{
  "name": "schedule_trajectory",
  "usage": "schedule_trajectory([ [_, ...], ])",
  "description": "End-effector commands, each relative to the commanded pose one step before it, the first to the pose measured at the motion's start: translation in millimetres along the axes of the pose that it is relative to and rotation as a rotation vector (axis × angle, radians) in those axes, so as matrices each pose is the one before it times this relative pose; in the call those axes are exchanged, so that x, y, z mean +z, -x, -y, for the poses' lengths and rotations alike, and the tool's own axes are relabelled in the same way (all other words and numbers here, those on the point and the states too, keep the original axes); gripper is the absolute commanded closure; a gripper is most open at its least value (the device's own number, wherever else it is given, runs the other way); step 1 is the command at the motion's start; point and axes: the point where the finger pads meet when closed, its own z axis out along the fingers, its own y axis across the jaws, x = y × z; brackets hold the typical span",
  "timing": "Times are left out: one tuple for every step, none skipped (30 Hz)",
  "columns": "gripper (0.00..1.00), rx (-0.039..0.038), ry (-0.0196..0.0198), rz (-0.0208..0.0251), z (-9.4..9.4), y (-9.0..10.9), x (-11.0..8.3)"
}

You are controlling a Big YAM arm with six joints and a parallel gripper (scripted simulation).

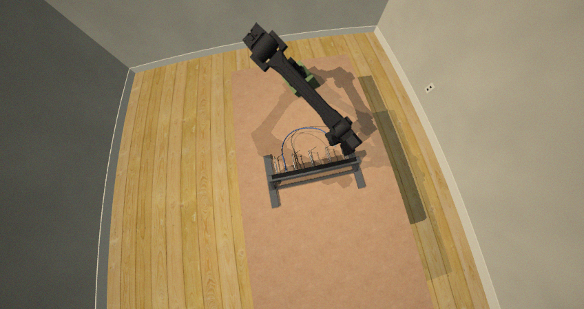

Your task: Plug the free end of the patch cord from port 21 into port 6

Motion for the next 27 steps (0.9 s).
schedule_trajectory([
  [1.0,0.12327,0.01282,0.05704,18.21,25.08,-25.79],
  [1.0,0.01161,0.00011,0.00038,0.98,1.15,-0.47],
  [1.0,0.00992,-0.00048,-0.00146,0.88,0.1,0.17],
  [1.0,0.00853,-0.00092,-0.00275,0.8,-0.66,0.63],
  [1.0,0.0,0.0,0.0,0.0,0.0,0.0],
  [1.0,0.0,0.0,0.0,0.0,0.0,0.0],
  [1.0,0.00439,-0.00092,-0.003,-0.61,-1.91,0.72],
  [1.0,0.00579,-0.0003,-0.00106,-0.27,-0.54,0.04],
  [1.0,0.00741,0.00026,0.0006,0.19,0.7,-0.44],
  [1.0,0.00866,0.00061,0.00166,0.63,1.6,-0.73],
  [1.0,0.00867,0.00046,0.0013,0.91,1.62,-0.58],
  [1.0,0.00769,0.00032,0.0009,0.8,1.37,-0.47],
  [1.0,0.00692,0.00029,0.00082,0.69,1.22,-0.4],
  [1.0,0.00626,0.00031,0.00085,0.59,1.1,-0.35],
  [1.0,0.00567,0.00036,0.00096,0.49,1.02,-0.3],
  [1.0,0.00508,0.00038,0.001,0.4,0.93,-0.26],
  [1.0,0.00445,0.00035,0.00091,0.34,0.82,-0.22],
  [1.0,0.00379,0.00028,0.00072,0.3,0.69,-0.19],
  [1.0,0.00314,0.00018,0.00047,0.27,0.55,-0.17],
  [1.0,0.00166,-0.00003,-0.00013,0.0,0.02,-0.06],
  [1.0,-0.00047,-0.00061,-0.00163,-0.3,-1.06,0.37],
  [1.0,0.0,0.0,0.0,0.0,0.0,0.0],
  [1.0,0.0,0.0,0.0,0.0,0.0,0.0],
  [1.0,-0.0034,-0.00135,-0.00354,-0.86,-2.49,0.94],
  [1.0,-0.00279,-0.00111,-0.00287,-0.68,-1.99,0.76],
  [1.0,-0.00221,-0.00082,-0.00213,-0.57,-1.55,0.61],
  [1.0,-0.00175,-0.00058,-0.0015,-0.49,-1.2,0.5],
])
